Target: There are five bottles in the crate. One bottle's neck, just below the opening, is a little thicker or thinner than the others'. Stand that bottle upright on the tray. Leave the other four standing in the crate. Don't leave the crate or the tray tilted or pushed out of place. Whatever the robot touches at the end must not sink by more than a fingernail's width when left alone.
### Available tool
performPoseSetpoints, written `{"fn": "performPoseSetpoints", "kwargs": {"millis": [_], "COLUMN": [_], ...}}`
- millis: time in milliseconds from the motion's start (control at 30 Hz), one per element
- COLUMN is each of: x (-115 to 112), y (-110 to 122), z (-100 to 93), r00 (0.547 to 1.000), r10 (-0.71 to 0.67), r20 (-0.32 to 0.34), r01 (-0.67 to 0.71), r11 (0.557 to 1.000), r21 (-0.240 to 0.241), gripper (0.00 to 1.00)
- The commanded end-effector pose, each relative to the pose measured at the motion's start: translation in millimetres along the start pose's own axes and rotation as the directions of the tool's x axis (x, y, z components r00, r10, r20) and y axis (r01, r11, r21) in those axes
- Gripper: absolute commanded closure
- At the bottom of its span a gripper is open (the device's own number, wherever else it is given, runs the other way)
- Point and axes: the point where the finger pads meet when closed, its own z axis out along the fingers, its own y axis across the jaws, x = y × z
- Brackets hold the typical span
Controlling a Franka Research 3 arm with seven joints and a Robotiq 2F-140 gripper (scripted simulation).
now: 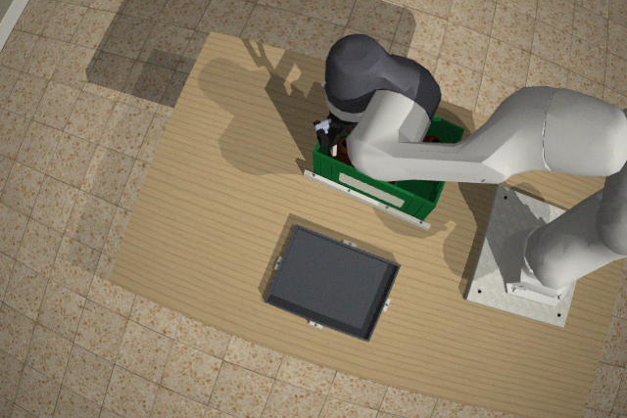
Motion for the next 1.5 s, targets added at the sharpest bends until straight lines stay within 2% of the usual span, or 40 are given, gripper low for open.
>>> {"fn": "performPoseSetpoints", "kwargs": {"millis": [0, 533, 1467], "x": [-1, -1, -1], "y": [2, 2, 2], "z": [5.0, 14.5, 15.1], "r00": [1.0, 1.0, 1.0], "r10": [0.004, 0.004, 0.004], "r20": [0.007, 0.007, 0.007], "r01": [-0.004, -0.004, -0.004], "r11": [1.0, 1.0, 1.0], "r21": [-0.001, -0.001, -0.001], "gripper": [0.56, 0.56, 0.56]}}
